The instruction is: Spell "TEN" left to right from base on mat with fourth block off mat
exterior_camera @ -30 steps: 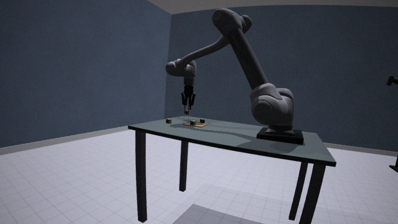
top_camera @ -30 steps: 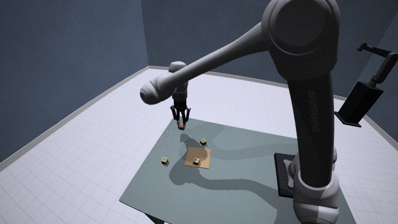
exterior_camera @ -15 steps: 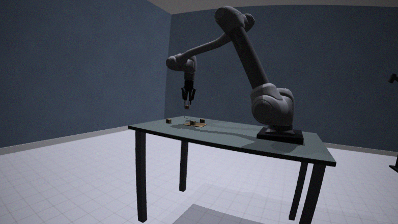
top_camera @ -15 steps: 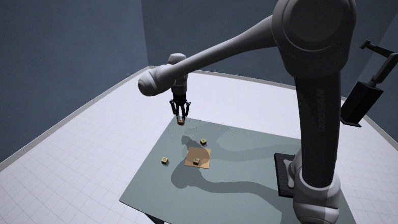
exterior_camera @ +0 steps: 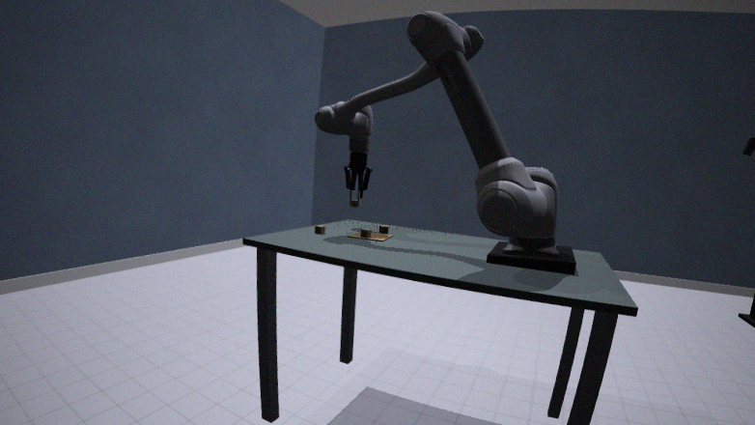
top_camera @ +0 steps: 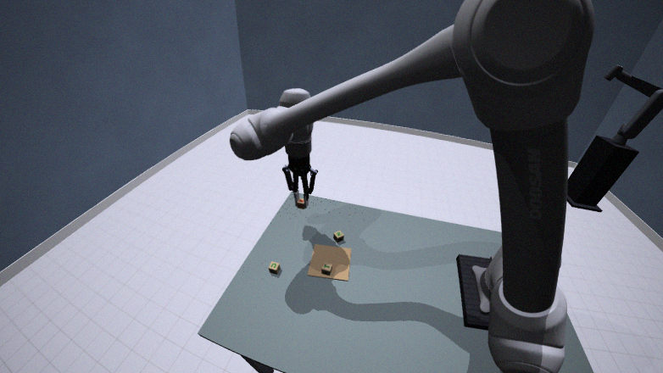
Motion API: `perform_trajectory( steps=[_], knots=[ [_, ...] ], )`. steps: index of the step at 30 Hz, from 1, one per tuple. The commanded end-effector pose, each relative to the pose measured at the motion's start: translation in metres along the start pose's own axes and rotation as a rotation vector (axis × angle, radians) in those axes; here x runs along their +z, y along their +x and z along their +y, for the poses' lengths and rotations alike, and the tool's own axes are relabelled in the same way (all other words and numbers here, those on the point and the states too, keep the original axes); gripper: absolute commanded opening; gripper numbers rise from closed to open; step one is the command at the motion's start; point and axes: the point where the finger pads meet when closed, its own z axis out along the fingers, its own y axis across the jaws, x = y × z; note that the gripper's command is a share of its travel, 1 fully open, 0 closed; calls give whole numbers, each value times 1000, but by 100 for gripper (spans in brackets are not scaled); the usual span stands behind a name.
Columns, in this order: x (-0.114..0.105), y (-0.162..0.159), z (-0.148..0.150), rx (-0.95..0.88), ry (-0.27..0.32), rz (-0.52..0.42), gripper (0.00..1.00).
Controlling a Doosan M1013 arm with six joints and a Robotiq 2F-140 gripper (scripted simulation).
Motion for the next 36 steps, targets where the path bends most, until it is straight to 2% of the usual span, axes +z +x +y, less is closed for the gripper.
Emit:
perform_trajectory(
  steps=[1,23,26,36],
  knots=[
    [-6,-2,1,0,-2,-1,16],
    [-6,0,0,1,-2,-1,16],
    [-11,54,-42,11,-2,-1,16],
    [-11,151,-145,31,-2,-1,16]
  ],
)
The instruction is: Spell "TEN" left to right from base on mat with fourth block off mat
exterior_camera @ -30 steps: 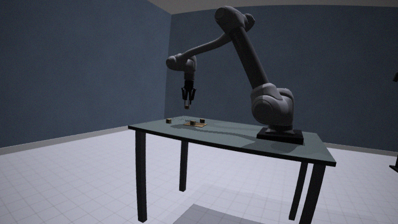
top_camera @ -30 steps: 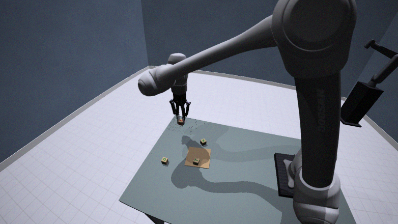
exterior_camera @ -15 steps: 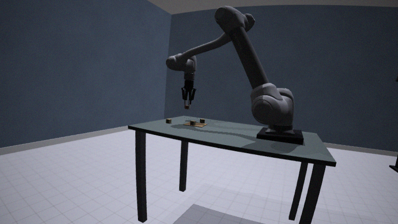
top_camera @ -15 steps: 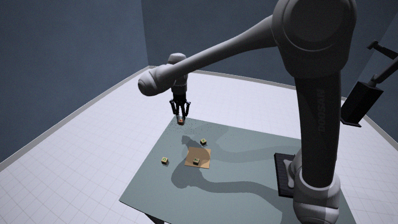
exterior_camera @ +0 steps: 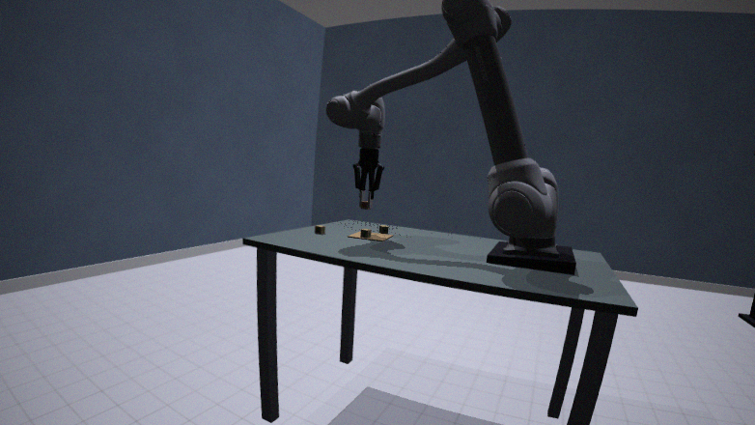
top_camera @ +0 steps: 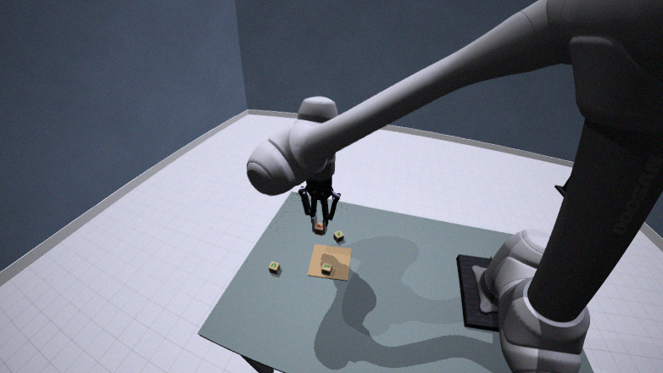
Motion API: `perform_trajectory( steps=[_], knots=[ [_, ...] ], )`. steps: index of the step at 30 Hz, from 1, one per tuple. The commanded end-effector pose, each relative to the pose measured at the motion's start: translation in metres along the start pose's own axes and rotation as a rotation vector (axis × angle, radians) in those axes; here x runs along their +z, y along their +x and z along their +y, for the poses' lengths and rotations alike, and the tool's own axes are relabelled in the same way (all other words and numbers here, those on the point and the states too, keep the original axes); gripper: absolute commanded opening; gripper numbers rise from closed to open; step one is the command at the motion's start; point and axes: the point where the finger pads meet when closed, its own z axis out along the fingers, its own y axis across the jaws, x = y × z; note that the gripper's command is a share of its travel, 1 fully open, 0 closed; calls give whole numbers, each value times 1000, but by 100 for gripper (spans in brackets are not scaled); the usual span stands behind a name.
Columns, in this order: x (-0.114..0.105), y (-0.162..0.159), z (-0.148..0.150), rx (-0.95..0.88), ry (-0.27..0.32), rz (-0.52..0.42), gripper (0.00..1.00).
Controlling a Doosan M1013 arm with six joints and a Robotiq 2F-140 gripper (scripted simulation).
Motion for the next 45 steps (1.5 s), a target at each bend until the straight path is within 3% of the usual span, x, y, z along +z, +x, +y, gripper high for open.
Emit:
perform_trajectory(
  steps=[1,23,36,45],
  knots=[
    [1,37,-47,10,-8,-6,16],
    [7,43,-55,11,-8,-6,16],
    [62,43,-55,11,-8,-6,16],
    [88,43,-54,11,-8,-6,16]
  ],
)
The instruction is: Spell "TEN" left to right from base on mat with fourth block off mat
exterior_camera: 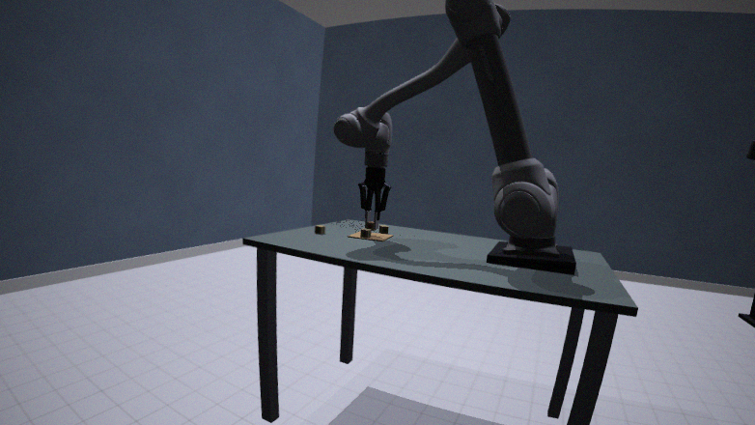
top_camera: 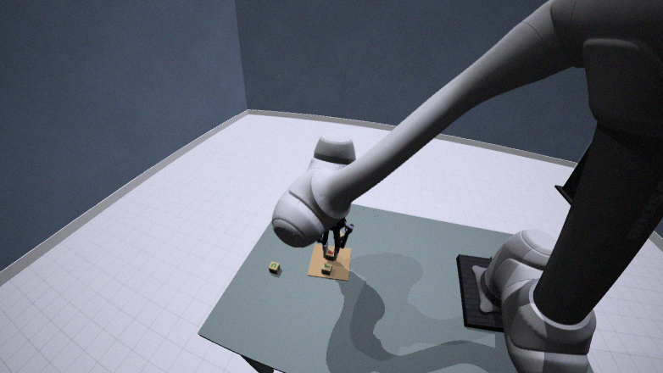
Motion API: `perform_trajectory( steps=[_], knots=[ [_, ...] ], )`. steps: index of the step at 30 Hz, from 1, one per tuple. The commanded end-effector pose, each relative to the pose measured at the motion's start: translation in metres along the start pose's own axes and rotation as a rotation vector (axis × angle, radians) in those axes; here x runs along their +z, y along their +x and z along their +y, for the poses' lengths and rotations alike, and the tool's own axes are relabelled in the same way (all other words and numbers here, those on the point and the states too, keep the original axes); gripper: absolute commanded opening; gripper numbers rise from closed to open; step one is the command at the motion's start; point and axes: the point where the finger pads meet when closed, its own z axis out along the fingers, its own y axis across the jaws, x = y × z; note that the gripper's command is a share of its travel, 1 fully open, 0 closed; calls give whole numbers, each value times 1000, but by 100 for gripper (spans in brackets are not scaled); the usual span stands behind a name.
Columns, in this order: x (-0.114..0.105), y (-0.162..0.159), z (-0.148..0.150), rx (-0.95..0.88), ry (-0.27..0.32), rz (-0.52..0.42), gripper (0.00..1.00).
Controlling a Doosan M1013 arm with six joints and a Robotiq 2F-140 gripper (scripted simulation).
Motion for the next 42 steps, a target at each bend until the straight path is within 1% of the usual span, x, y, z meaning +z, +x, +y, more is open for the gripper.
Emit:
perform_trajectory(
  steps=[1,7,42],
  knots=[
    [17,2,-2,0,2,0,16],
    [23,2,-2,0,2,0,16],
    [23,2,-2,0,2,0,16]
  ],
)
